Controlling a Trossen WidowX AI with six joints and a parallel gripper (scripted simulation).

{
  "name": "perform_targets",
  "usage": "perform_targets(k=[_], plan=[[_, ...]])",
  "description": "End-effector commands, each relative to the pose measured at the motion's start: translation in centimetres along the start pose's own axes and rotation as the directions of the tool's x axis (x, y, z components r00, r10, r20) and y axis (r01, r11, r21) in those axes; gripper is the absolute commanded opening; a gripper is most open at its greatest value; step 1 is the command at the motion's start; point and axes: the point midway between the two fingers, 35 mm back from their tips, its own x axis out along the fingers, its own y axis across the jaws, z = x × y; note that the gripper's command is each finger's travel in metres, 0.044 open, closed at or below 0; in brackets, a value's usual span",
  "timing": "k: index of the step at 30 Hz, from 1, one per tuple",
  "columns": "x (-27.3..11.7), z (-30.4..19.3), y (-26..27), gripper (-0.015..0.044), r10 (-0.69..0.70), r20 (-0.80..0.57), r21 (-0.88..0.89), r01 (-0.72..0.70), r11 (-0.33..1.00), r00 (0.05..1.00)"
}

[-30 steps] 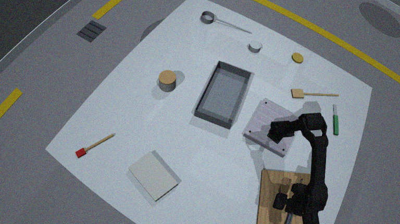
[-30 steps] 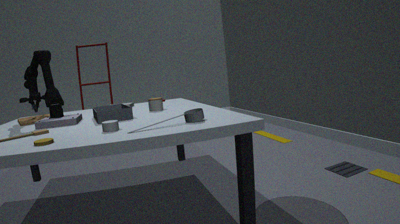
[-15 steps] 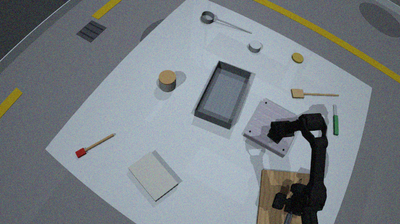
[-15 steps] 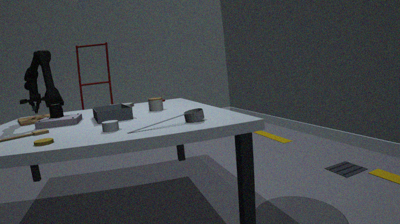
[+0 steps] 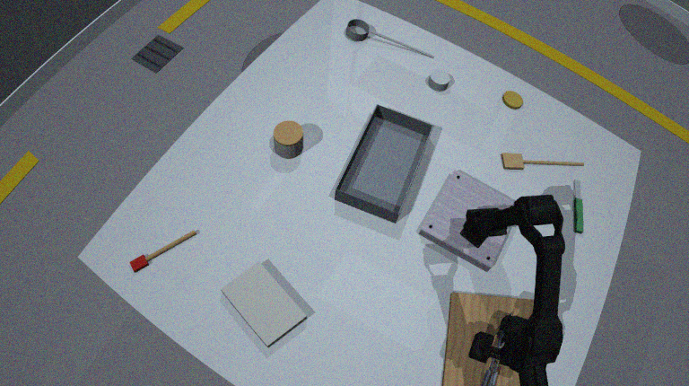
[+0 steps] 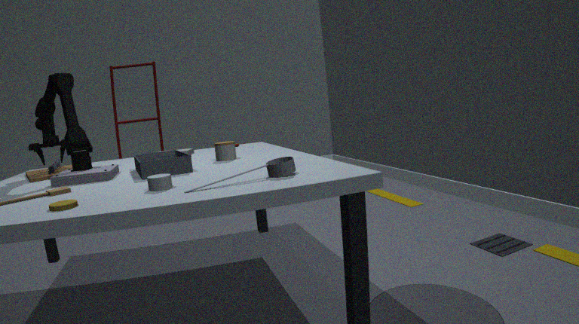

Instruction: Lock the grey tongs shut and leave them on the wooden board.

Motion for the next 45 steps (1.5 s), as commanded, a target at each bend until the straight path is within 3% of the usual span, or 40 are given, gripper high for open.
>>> perform_targets(k=[1, 7, 18, 26, 33, 45], plan=[[0.0, 0.0, 0.0, 0.0440, 0.000, 0.000, 0.000, 0.000, 1.000, 1.000], [-2.6, 2.3, 0.2, 0.0440, -0.001, 0.001, 0.003, 0.001, 1.000, 1.000], [-11.1, 14.3, 3.5, 0.0440, -0.002, 0.012, 0.001, 0.002, 1.000, 1.000], [-11.6, 14.5, 3.6, 0.0440, -0.002, 0.012, 0.000, 0.002, 1.000, 1.000], [-15.6, 14.2, 3.6, 0.0440, -0.004, 0.003, -0.002, 0.004, 1.000, 1.000], [-15.6, 14.2, 3.6, 0.0440, -0.004, 0.003, -0.002, 0.004, 1.000, 1.000]])
